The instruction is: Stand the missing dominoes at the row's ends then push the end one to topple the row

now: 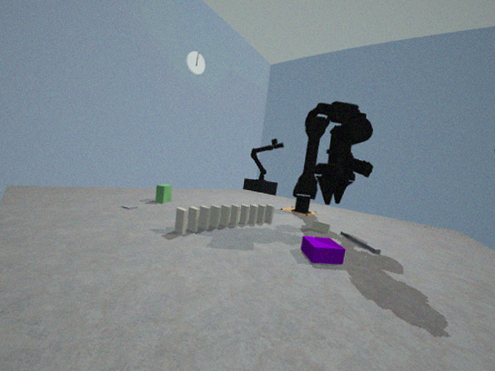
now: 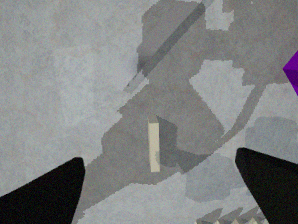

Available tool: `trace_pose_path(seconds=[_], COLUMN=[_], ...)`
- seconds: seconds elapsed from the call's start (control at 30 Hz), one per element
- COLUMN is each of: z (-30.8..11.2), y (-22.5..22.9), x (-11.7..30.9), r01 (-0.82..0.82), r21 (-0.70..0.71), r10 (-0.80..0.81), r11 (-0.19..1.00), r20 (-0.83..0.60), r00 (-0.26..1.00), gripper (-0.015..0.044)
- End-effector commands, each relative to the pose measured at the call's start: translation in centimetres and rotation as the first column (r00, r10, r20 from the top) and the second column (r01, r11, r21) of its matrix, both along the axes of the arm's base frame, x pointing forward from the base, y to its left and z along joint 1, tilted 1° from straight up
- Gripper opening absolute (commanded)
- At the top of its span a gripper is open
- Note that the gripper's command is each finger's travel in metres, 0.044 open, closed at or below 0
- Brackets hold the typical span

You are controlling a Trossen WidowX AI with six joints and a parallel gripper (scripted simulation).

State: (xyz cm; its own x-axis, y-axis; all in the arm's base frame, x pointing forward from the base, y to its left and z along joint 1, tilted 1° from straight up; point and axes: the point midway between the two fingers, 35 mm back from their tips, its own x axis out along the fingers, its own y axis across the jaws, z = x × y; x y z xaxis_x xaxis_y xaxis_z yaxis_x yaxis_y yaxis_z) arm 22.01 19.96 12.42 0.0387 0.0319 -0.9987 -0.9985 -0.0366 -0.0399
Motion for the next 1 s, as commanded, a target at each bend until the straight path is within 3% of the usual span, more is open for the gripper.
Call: trace_pose_path(seconds=[0.0, 0.17, 0.87, 0.97], z=[-2.5, -6.0, -7.7, -7.7], y=[0.0, 0.0, -0.1, -0.1], x=[0.1, 0.1, 0.3, 0.3], r01=[-0.011, -0.011, -0.011, -0.011], r21=[-0.011, -0.011, -0.012, -0.012], r10=[0.011, 0.011, 0.011, 0.011], r11=[1.0, 1.0, 1.0, 1.0], r20=[-0.007, -0.007, -0.007, -0.007], r00=[1.0, 1.0, 1.0, 1.0], gripper=[0.044, 0.044, 0.044, 0.0361])
